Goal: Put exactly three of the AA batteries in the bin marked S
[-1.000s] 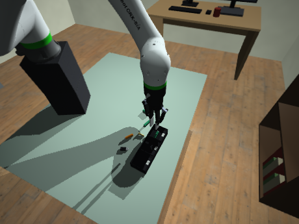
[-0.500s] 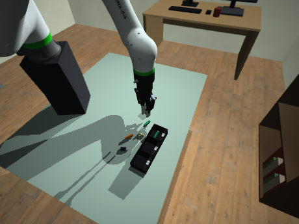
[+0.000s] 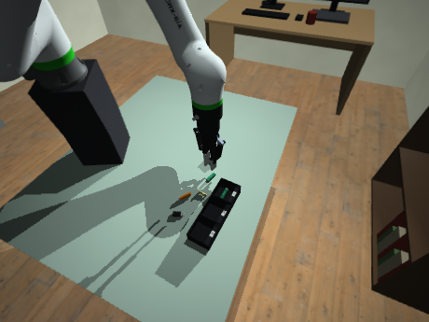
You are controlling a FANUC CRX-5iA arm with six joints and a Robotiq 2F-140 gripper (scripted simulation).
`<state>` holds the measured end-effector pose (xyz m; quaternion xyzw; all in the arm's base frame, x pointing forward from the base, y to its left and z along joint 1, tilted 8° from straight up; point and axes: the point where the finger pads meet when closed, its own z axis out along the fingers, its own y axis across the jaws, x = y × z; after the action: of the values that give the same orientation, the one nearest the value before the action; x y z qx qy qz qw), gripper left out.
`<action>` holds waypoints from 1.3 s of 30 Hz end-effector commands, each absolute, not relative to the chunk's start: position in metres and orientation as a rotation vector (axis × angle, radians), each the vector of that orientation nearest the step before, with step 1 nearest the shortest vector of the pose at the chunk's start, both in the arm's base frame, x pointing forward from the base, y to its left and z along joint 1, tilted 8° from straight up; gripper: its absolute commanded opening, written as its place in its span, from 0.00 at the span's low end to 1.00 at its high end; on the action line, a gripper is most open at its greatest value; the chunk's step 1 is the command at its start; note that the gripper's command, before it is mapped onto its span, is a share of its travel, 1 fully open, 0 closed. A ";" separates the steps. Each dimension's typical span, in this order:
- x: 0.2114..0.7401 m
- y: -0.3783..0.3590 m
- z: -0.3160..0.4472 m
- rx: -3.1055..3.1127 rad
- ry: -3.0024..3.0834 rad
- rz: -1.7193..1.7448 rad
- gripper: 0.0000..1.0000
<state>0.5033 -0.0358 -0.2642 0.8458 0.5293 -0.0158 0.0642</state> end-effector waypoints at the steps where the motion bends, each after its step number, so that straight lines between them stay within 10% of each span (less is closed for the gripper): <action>1: 0.504 -0.036 -0.264 2.554 1.598 -0.047 0.17; 39: 0.506 -0.042 -0.308 2.554 1.598 -0.047 0.17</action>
<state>0.5052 -0.0409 -0.2986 0.8458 0.5295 -0.0162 0.0628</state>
